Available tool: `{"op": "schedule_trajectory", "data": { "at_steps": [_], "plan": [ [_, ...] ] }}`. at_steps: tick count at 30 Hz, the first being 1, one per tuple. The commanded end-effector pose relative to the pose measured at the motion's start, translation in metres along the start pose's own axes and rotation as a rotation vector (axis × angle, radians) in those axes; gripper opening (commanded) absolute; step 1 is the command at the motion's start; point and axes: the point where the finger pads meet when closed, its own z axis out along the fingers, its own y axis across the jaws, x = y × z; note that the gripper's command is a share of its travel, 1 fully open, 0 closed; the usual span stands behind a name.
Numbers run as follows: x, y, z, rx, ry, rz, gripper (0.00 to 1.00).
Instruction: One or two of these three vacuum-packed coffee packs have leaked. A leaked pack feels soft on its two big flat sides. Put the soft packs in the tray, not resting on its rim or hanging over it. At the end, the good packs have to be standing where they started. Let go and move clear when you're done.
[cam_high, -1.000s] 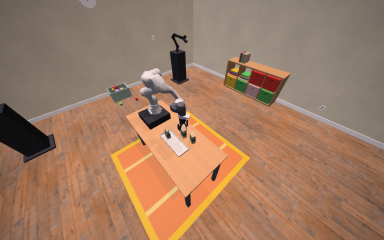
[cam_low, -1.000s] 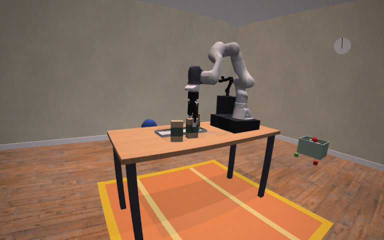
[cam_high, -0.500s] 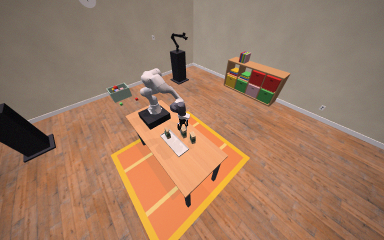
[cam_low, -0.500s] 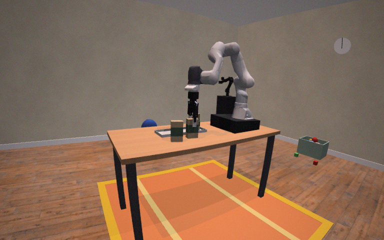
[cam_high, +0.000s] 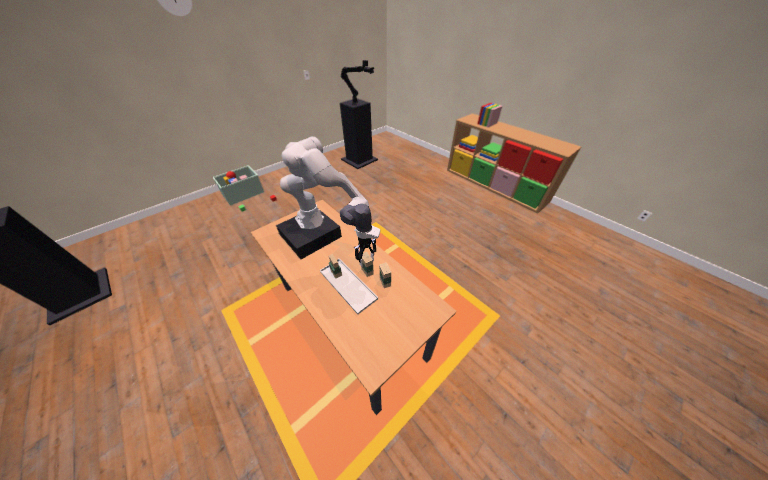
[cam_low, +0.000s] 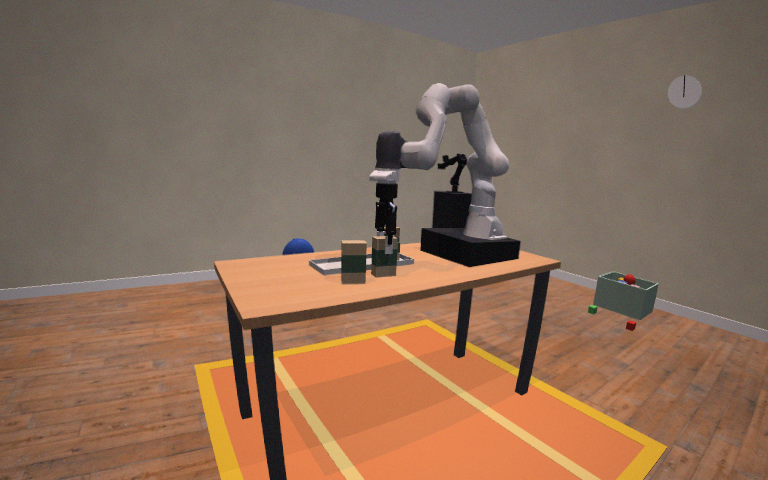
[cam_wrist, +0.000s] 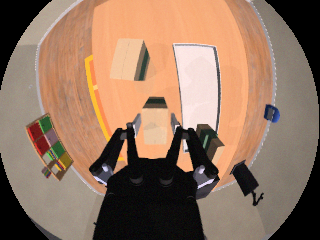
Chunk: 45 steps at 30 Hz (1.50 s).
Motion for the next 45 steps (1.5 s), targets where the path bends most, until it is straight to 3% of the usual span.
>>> {"op": "schedule_trajectory", "data": {
  "at_steps": [1, 15, 18, 20, 23, 25, 40, 42, 45],
  "plan": [
    [-0.001, 0.000, 0.002, -0.001, -0.002, 0.004, 0.53],
    [-0.001, 0.000, -0.002, -0.001, -0.002, 0.004, 0.53],
    [-0.001, 0.000, -0.031, -0.001, -0.002, 0.004, 0.53],
    [-0.001, 0.000, -0.031, -0.001, -0.002, 0.004, 0.53],
    [-0.001, 0.000, -0.070, -0.001, -0.002, 0.004, 0.53],
    [-0.001, 0.000, -0.082, -0.001, -0.002, 0.004, 0.53],
    [-0.001, 0.000, -0.082, -0.001, -0.002, 0.005, 0.53],
    [0.006, -0.002, -0.083, -0.001, -0.002, 0.013, 0.53],
    [0.036, -0.013, -0.085, 0.000, -0.002, 0.057, 0.53]
  ]
}}
